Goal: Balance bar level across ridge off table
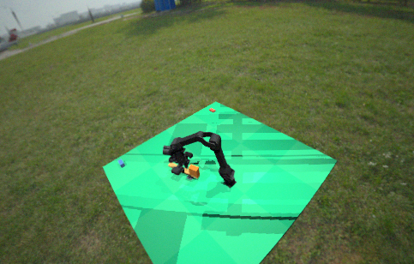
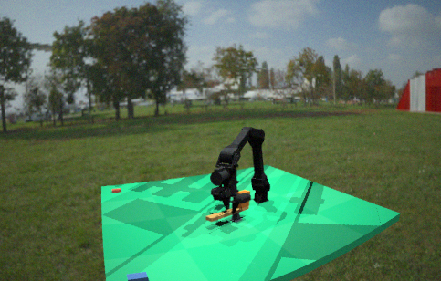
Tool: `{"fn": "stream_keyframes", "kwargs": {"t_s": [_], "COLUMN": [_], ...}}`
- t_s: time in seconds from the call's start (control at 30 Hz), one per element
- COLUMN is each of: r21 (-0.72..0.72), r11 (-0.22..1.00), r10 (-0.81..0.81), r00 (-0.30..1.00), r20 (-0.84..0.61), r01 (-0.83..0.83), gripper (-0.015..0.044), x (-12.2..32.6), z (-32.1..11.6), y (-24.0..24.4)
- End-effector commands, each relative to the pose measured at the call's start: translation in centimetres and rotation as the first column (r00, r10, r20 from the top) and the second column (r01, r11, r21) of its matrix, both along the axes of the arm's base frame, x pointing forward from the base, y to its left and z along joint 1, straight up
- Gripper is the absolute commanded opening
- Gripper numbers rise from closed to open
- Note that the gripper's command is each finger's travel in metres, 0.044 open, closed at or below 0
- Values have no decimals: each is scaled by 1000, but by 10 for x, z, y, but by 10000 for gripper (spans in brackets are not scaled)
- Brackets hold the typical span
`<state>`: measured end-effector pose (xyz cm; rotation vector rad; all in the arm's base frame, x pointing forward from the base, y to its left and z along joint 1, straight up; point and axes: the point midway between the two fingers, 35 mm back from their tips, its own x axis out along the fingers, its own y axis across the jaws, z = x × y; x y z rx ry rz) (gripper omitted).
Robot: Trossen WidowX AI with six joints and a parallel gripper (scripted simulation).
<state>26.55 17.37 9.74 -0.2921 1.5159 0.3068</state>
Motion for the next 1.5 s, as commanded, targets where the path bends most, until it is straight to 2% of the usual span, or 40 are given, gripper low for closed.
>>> {"fn": "stream_keyframes", "kwargs": {"t_s": [0.0, 1.47], "r21": [4, 4], "r11": [1000, 1000], "r10": [-2, -2], "r00": [1000, 1000], "r20": [-2, -2], "r01": [2, 2], "gripper": [0, 0], "x": [0, -1], "z": [-1, -4], "y": [1, 0]}}
